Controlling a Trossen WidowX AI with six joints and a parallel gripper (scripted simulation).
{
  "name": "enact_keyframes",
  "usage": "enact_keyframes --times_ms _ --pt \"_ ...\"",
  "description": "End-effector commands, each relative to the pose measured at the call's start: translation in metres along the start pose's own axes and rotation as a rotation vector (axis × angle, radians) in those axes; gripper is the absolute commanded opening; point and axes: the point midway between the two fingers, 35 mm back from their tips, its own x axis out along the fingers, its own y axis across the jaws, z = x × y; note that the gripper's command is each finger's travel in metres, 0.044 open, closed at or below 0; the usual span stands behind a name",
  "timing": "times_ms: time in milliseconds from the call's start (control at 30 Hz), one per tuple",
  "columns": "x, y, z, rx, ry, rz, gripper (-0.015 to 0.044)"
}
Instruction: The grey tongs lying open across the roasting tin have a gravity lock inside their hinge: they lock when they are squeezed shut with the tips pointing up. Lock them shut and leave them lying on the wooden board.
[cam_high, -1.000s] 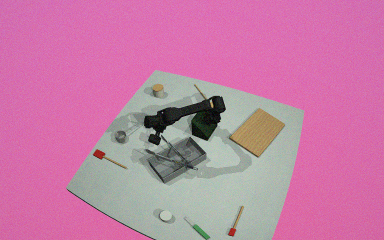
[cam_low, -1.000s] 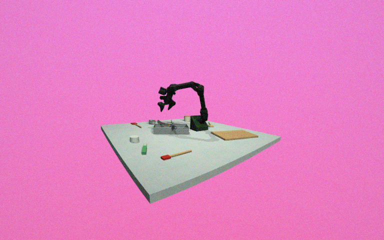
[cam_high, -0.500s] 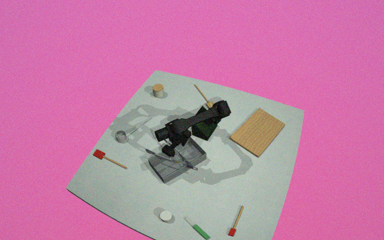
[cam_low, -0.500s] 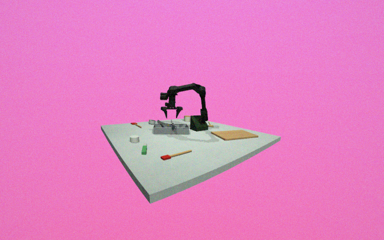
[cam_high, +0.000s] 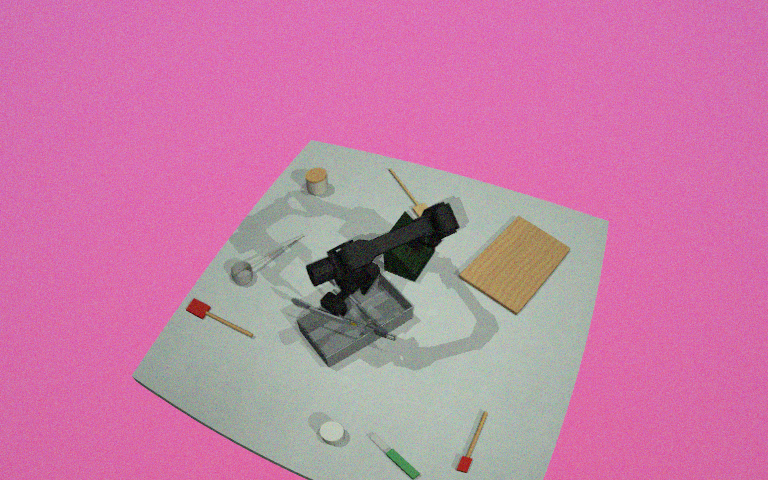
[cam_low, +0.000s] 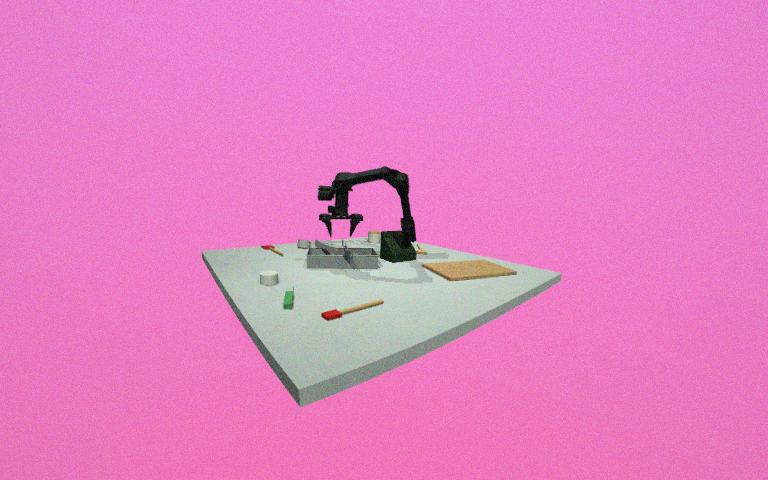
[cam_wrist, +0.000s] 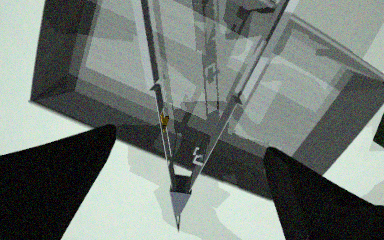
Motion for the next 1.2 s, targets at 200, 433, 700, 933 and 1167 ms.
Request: enact_keyframes --times_ms 200,433,700,933,1167 --pt "0.016 0.002 0.000 0.007 0.005 0.000 0.0440" --pt "0.027 0.003 0.000 0.007 0.004 0.001 0.0440" --pt "0.040 0.004 0.000 0.007 0.004 0.001 0.0440" --pt "0.052 0.004 0.000 0.007 0.005 0.001 0.0440" --pt "0.063 0.004 -0.001 0.007 0.006 0.001 0.0440"
